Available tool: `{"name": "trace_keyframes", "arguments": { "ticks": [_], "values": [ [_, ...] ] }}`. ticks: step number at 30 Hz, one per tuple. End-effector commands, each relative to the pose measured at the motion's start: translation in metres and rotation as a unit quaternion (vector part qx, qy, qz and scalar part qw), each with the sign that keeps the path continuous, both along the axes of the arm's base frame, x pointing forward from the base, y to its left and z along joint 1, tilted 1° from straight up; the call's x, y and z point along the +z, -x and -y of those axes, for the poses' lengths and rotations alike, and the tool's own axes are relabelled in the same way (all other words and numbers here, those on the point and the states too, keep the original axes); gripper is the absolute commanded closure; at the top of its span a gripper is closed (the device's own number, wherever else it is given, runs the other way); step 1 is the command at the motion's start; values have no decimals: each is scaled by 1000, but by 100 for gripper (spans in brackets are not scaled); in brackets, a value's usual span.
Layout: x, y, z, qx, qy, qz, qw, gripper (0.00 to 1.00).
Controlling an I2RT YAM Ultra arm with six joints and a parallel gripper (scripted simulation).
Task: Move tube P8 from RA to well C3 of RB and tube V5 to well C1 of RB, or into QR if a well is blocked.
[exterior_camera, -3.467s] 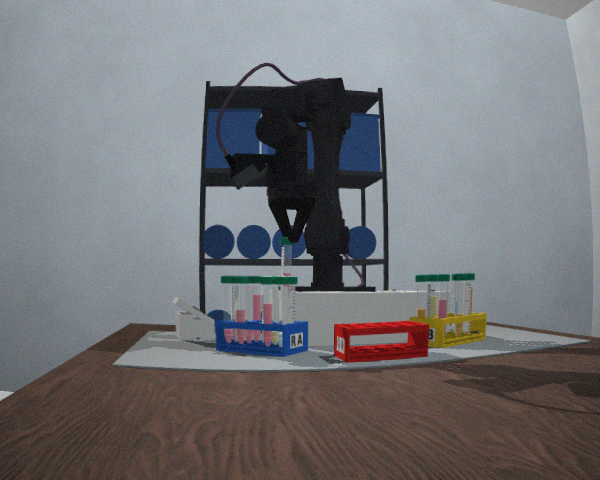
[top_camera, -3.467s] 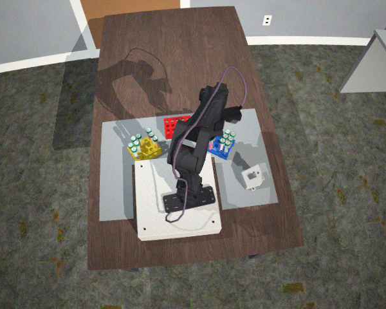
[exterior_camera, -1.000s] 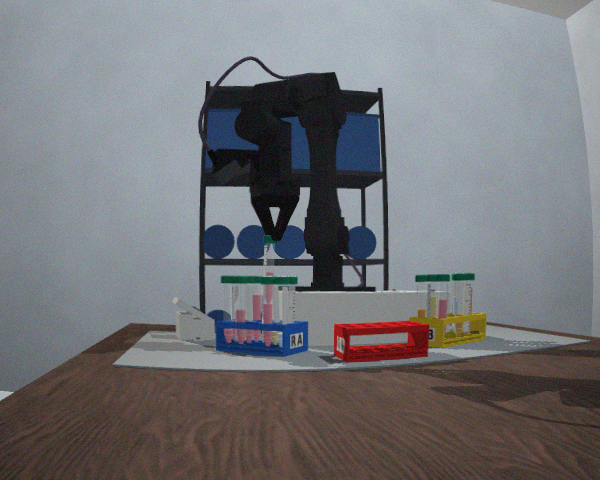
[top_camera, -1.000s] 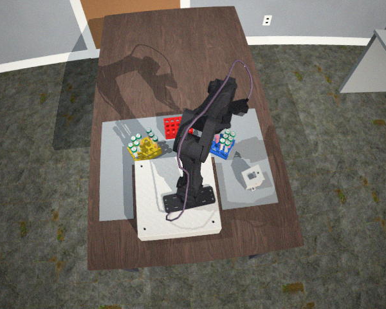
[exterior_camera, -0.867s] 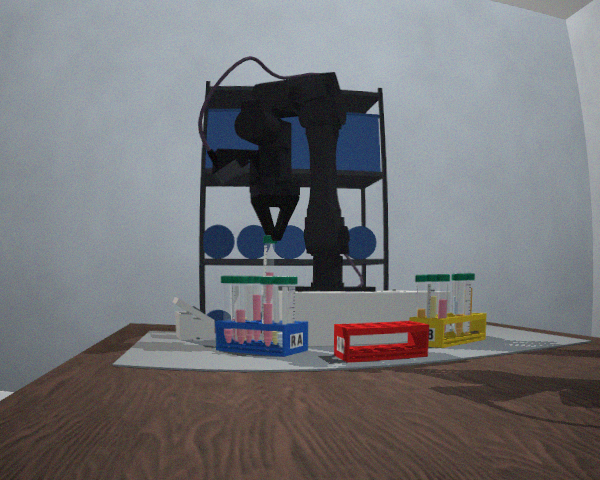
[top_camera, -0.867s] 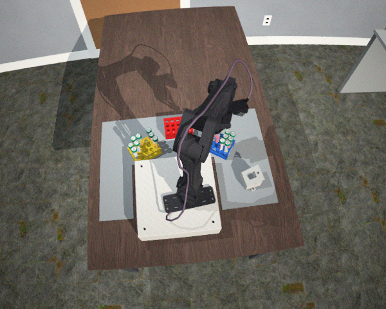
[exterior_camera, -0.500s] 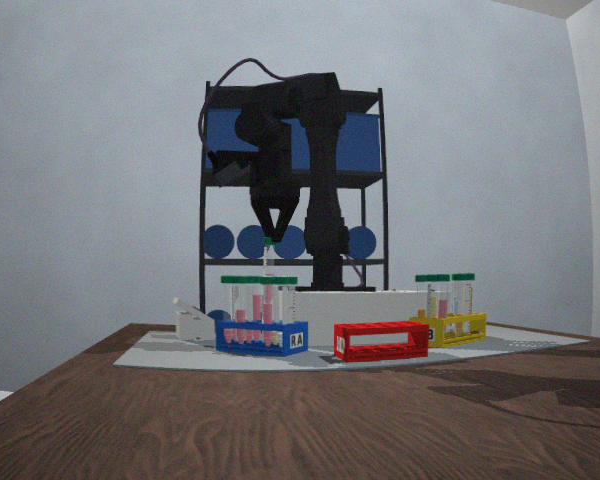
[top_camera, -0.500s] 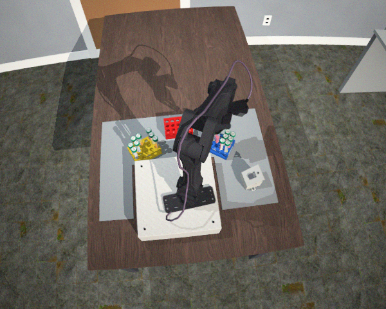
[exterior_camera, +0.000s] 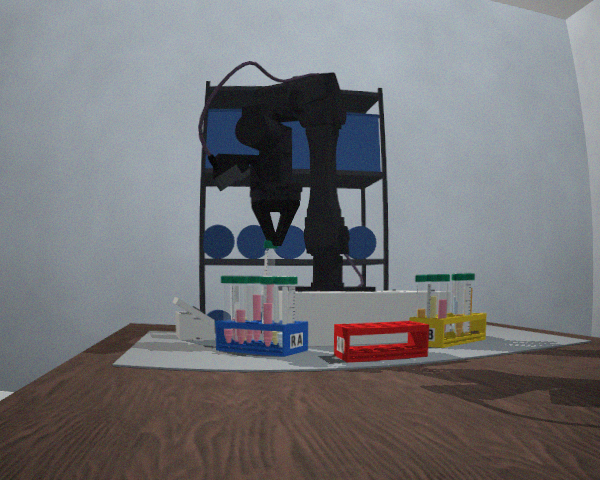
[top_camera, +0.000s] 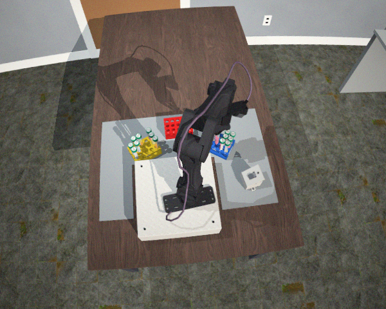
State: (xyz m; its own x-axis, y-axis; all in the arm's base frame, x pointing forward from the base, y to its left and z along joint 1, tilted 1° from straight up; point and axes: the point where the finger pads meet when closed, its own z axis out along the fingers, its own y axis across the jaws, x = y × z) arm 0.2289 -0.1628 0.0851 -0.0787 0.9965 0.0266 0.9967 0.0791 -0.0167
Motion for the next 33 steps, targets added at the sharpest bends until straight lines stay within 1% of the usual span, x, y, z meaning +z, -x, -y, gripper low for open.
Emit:
{"name": "trace_keyframes", "arguments": {
  "ticks": [1,4,6,7,8,12,15,17,21,23,24,25,29,32,33],
  "values": [
    [5,-6,3,0,13,15,1000,100],
    [-1,-1,-1,0,6,6,1000,100],
    [-1,-1,-1,0,6,6,1000,100],
    [7,-8,4,0,14,18,1000,100],
    [5,-8,5,0,15,18,1000,100],
    [-4,0,-1,0,5,4,1000,100],
    [-4,0,-2,0,5,5,1000,100],
    [0,-6,3,0,12,14,1000,100],
    [-9,0,-2,0,3,2,1000,100],
    [-9,0,-2,0,3,2,1000,100],
    [-2,-6,3,0,10,11,1000,100],
    [-3,-7,3,0,10,12,1000,100],
    [-12,0,-2,1,1,-1,1000,100],
    [-12,1,-3,1,2,0,1000,100],
    [-9,-4,0,1,7,7,1000,100]
  ]
}}
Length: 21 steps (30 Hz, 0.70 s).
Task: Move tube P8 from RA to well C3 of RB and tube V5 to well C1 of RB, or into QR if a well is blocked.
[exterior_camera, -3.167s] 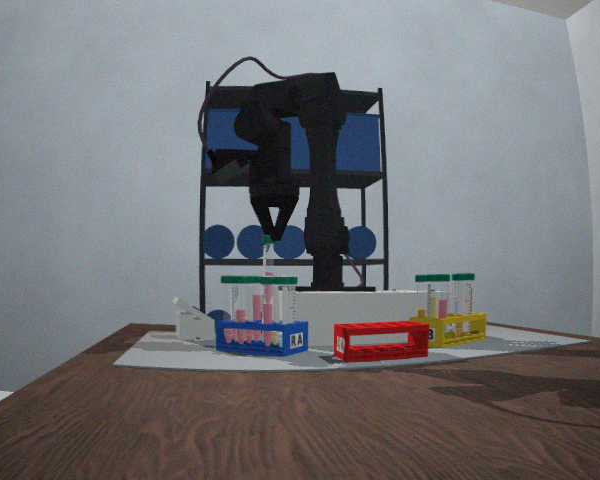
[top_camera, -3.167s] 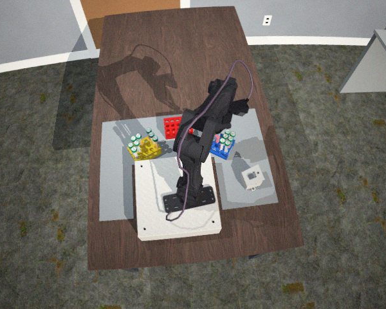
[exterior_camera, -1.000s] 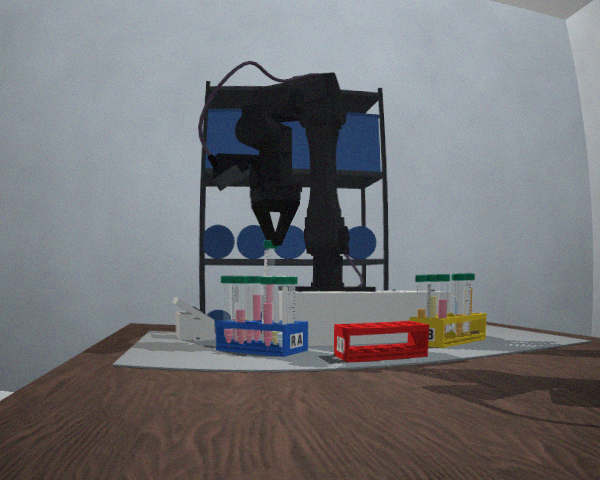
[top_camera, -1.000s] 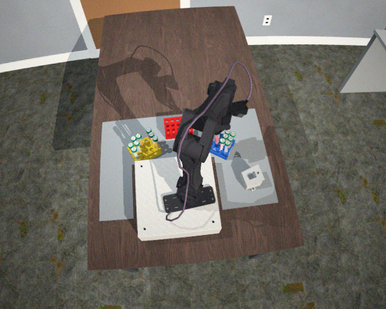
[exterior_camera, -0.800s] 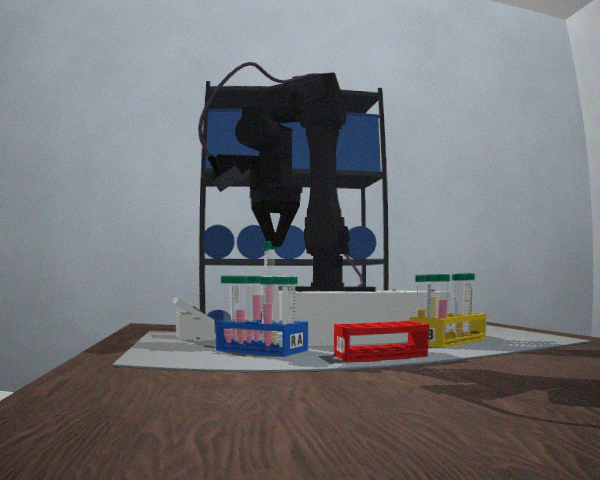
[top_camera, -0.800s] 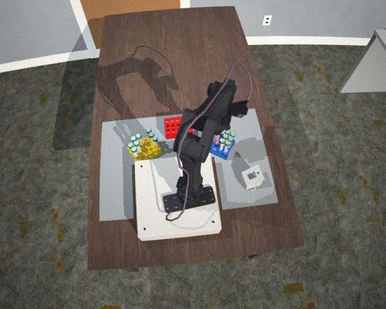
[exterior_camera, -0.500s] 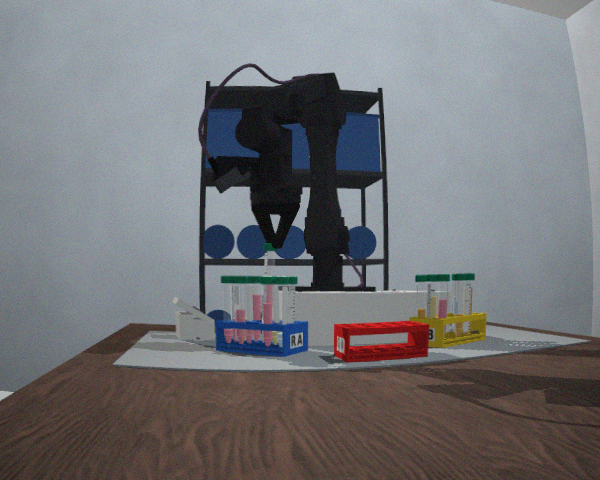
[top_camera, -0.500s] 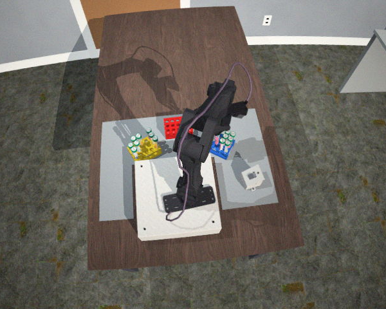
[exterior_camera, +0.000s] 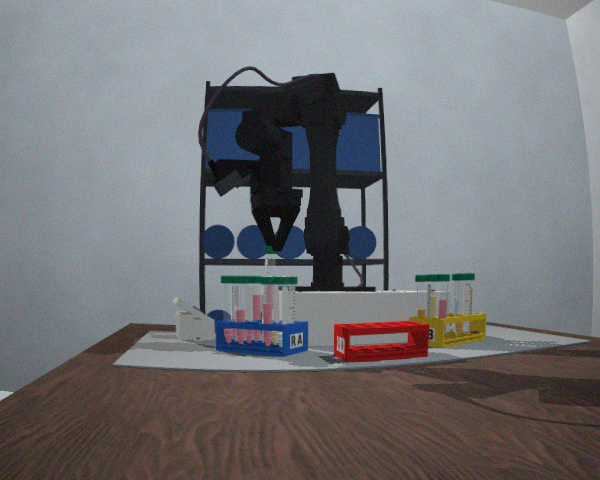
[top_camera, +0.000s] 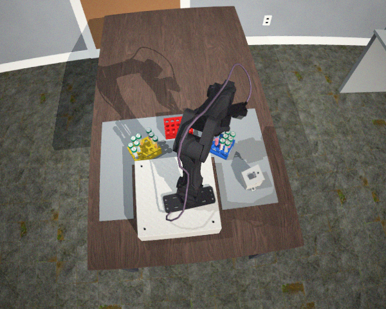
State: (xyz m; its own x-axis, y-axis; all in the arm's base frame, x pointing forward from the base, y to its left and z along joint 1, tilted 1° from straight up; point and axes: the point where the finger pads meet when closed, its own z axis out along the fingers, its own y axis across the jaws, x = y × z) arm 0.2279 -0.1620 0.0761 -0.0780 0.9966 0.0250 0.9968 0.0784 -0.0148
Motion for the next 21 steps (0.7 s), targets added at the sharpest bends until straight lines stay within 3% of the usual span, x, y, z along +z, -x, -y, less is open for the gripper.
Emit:
{"name": "trace_keyframes", "arguments": {
  "ticks": [1,5,9,21],
  "values": [
    [0,-7,3,1,7,8,1000,100],
    [-9,0,-2,2,-2,-5,1000,100],
    [-3,-8,3,2,6,6,1000,100],
    [-13,-1,-3,3,-2,-5,1000,100]
  ]
}}
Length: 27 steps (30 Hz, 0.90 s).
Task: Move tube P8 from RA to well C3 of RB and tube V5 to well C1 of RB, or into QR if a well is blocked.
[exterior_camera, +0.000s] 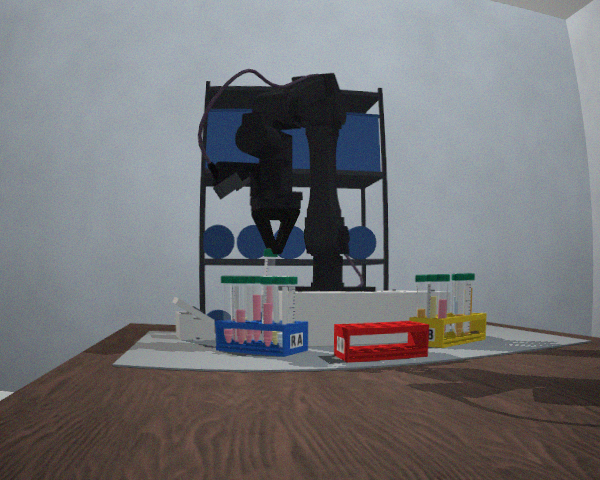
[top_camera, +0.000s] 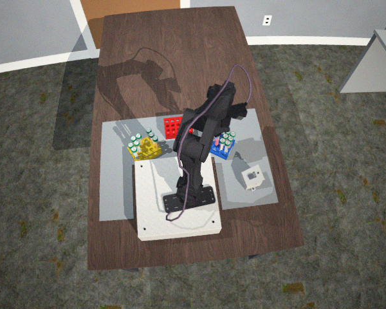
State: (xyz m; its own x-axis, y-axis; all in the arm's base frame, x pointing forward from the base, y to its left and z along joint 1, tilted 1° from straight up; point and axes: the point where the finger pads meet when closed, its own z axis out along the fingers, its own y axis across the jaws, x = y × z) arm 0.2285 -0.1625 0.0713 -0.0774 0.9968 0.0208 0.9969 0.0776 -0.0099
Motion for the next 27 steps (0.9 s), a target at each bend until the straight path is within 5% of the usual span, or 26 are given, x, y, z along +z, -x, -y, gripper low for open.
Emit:
{"name": "trace_keyframes", "arguments": {
  "ticks": [1,27],
  "values": [
    [-7,-2,-2,3,-2,-5,1000,100],
    [-16,-2,4,-1,0,-3,1000,100]
  ]
}}
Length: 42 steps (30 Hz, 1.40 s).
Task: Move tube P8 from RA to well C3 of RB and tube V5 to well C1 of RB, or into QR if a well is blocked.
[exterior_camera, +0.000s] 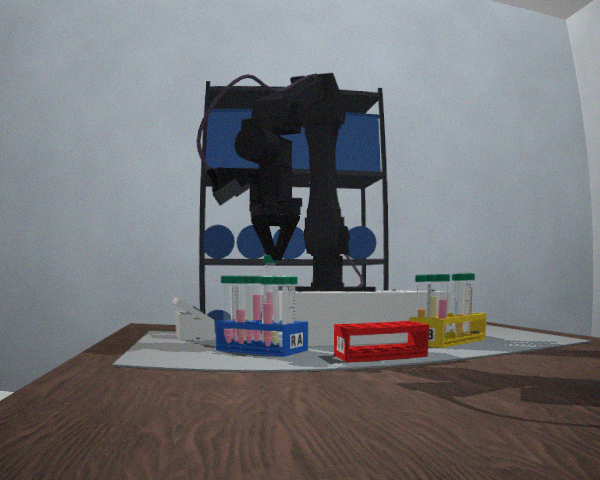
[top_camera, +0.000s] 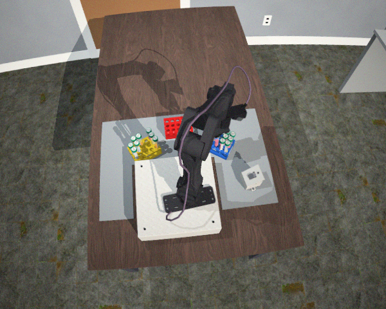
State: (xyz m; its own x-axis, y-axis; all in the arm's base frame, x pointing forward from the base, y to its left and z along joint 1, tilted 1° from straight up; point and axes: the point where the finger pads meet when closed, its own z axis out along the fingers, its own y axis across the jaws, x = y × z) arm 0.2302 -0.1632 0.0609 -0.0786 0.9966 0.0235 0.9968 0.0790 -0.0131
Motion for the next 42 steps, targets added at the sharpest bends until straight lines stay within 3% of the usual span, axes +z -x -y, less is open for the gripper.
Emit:
{"name": "trace_keyframes", "arguments": {
  "ticks": [1,23,28,31,42],
  "values": [
    [-7,1,3,-2,-1,-4,1000,100],
    [-19,3,3,-2,-3,-6,1000,100],
    [-12,-2,7,-2,7,7,1000,100],
    [-21,2,4,-2,-1,-4,1000,100],
    [-26,0,4,-1,-1,-4,1000,100]
  ]
}}
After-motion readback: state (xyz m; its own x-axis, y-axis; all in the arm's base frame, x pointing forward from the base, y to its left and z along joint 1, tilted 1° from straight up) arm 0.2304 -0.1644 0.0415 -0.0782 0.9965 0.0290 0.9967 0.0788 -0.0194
